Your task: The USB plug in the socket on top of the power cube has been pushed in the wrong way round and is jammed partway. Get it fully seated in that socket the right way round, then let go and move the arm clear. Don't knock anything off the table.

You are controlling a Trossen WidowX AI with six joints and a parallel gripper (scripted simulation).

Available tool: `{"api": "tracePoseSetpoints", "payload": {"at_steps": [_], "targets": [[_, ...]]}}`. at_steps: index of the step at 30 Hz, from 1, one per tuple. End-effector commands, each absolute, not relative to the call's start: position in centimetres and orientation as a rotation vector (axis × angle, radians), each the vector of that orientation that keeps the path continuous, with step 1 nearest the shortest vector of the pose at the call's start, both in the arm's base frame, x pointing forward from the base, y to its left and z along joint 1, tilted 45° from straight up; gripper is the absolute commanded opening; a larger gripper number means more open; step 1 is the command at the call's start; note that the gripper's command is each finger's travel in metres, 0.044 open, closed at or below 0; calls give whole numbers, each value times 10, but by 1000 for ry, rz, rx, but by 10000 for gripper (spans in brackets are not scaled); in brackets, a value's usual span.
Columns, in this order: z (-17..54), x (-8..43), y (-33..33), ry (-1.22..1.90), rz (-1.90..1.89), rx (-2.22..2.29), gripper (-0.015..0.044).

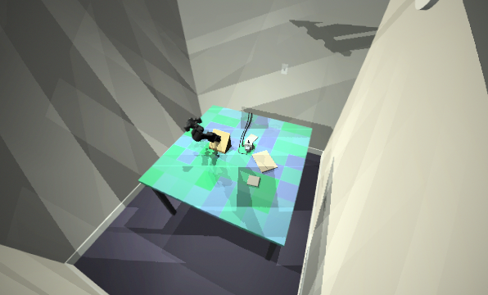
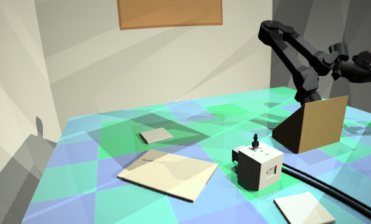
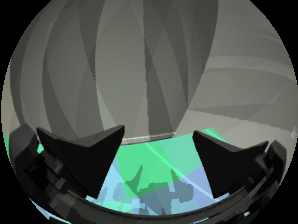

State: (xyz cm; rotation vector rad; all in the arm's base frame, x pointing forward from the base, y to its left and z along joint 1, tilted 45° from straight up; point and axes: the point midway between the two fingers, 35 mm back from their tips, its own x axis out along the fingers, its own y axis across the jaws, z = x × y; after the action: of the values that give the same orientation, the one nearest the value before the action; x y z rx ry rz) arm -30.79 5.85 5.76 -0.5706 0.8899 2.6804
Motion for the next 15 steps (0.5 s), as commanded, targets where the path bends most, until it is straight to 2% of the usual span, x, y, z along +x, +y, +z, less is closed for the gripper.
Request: {"api": "tracePoseSetpoints", "payload": {"at_steps": [1, 7, 15], "targets": [[57, -308, 62, 897, 2664, -571, 426], [31, -288, 158, 1092, 2141, -523, 440], [4, -210, 264, 1220, 1492, -361, 440]]}}
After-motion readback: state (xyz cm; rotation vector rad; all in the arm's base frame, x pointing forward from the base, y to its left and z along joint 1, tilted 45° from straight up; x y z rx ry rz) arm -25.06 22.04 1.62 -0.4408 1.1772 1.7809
